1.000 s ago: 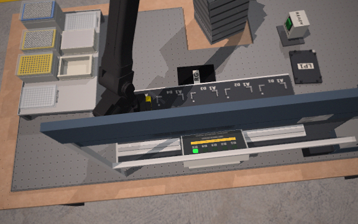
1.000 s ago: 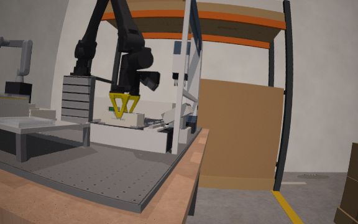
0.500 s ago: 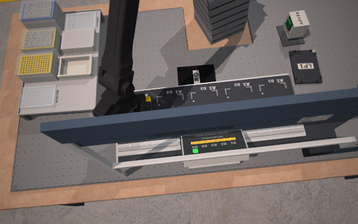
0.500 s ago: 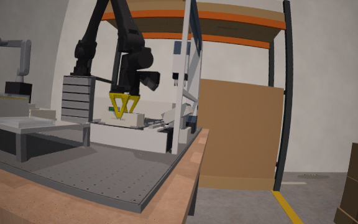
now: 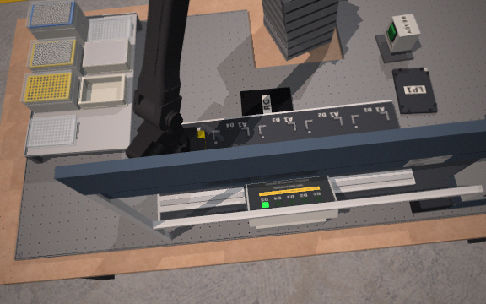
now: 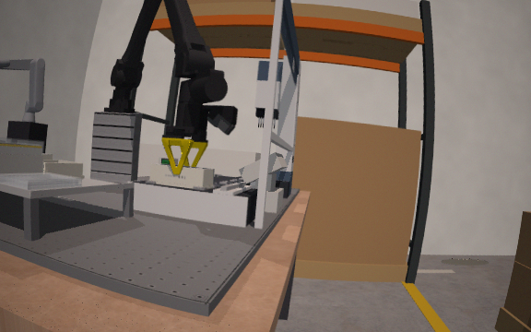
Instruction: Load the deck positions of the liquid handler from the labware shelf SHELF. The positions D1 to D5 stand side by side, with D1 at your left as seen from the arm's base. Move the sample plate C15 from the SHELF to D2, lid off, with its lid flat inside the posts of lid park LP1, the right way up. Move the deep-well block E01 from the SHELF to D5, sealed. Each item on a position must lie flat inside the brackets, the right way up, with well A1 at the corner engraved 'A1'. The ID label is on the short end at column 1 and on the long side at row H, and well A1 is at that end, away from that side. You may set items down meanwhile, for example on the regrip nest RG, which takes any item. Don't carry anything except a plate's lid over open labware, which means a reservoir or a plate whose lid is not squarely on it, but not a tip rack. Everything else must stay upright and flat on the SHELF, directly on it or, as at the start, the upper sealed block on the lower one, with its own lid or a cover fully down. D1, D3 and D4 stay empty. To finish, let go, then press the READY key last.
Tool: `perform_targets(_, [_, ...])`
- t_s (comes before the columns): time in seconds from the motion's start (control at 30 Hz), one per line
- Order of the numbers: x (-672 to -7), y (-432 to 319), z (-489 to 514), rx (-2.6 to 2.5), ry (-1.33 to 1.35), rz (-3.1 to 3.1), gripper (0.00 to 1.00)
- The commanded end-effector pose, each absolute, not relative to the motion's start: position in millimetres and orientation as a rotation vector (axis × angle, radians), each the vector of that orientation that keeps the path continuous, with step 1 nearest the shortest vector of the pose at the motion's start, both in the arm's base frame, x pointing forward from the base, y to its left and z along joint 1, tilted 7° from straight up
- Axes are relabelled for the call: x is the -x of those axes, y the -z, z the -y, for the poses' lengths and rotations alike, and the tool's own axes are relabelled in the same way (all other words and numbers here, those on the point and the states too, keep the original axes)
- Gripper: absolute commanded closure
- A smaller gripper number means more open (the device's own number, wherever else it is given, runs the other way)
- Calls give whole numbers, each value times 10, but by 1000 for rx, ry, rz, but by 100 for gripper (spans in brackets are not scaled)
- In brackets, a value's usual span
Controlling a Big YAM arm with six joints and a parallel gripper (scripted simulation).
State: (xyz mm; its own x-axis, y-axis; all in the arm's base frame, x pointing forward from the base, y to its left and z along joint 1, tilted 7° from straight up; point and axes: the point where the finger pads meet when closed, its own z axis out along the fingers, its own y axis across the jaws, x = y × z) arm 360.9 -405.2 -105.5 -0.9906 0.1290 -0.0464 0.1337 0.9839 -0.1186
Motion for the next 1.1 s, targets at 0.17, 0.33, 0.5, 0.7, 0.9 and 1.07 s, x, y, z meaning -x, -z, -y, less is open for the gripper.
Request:
perform_targets(0.17, [-3557, 1048, 4118, -209, 204, -3081, 100])
perform_targets(0.33, [-3560, 1038, 4123, -208, 207, -3079, 100])
perform_targets(0.5, [-3558, 1030, 4122, -209, 207, -3079, 100])
perform_targets(0.7, [-3561, 1018, 4126, -208, 211, -3076, 100])
perform_targets(0.9, [-3553, 1024, 4118, -208, 207, -3080, 100])
perform_targets(1.07, [-3555, 1016, 4121, -208, 209, -3078, 100])
